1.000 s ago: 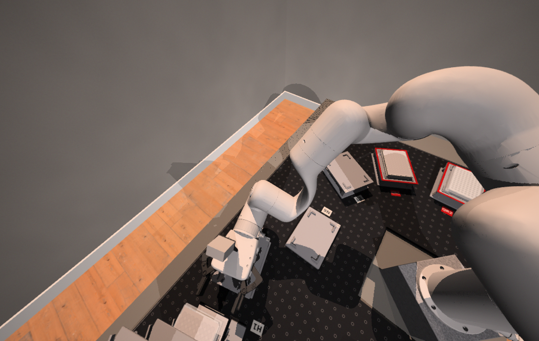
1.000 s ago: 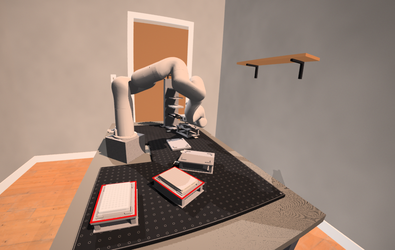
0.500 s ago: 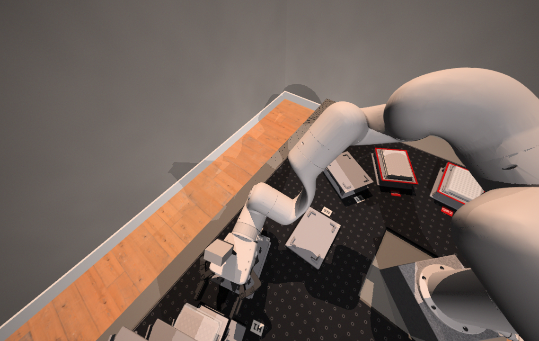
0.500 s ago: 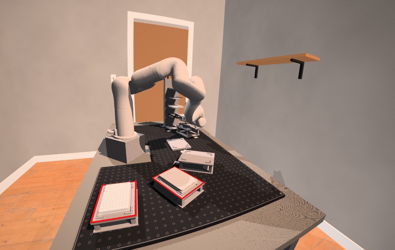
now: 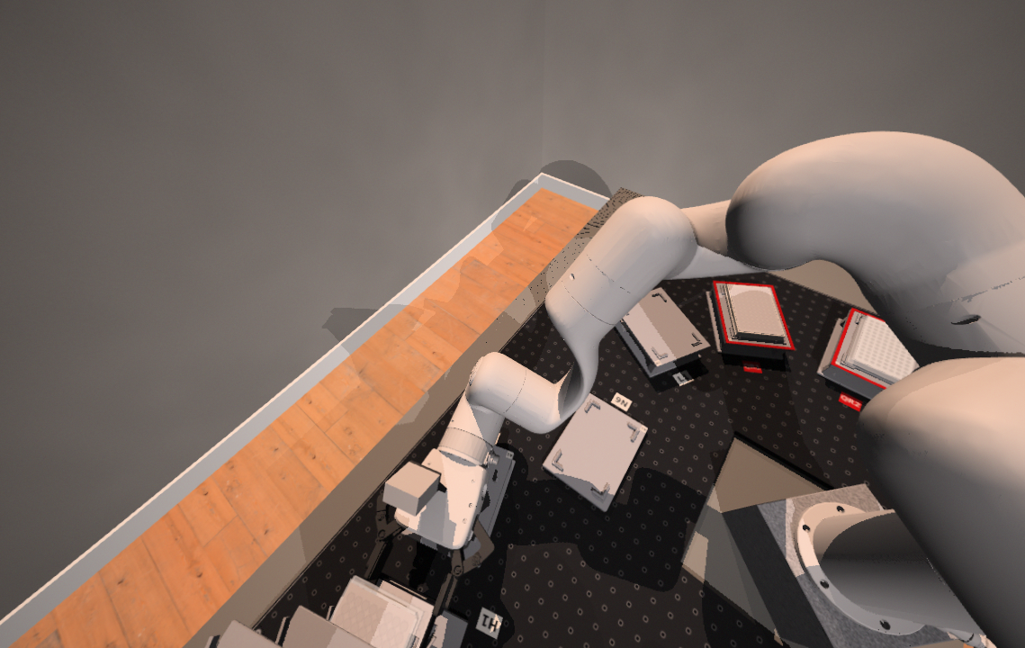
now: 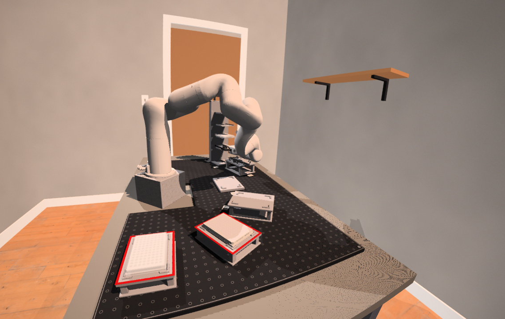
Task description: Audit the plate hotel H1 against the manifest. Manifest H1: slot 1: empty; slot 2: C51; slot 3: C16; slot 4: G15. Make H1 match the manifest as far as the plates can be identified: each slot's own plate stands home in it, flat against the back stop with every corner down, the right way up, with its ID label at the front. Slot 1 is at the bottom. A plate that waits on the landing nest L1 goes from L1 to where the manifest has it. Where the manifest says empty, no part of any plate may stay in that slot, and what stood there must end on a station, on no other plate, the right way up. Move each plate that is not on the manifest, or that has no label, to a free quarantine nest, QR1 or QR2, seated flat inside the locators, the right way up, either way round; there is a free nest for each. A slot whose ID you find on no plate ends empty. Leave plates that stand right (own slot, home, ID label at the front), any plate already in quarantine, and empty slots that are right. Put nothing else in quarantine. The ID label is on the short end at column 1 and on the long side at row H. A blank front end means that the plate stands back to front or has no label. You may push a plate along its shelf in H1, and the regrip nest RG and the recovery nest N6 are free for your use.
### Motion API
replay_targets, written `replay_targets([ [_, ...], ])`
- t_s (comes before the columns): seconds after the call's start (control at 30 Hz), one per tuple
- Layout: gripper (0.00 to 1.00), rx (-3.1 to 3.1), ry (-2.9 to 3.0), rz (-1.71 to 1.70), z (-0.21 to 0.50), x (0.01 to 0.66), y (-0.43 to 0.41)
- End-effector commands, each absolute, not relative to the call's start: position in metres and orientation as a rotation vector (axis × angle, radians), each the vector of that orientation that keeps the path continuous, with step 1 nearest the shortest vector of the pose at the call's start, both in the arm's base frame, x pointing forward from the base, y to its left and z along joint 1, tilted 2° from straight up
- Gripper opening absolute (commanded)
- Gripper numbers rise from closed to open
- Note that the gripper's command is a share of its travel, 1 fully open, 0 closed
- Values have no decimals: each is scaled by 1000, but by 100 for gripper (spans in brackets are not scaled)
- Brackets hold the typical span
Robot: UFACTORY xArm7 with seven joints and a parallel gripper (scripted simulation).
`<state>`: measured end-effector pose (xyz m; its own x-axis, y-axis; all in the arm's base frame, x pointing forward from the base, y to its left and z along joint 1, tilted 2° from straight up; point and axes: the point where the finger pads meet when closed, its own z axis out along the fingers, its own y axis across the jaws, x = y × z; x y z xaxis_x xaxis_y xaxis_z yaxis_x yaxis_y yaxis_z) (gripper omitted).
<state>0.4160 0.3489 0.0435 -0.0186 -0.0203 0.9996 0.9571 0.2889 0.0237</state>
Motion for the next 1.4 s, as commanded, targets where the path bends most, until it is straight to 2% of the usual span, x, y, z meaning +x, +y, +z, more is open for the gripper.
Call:
replay_targets([
  [0.0,100,-966,-1338,-1016,45,416,351],
  [1.2,100,-966,-1338,-1016,45,413,361],
  [1.23,0,-966,-1338,-1016,45,414,360],
  [1.37,0,-966,-1338,-1016,45,414,360],
])
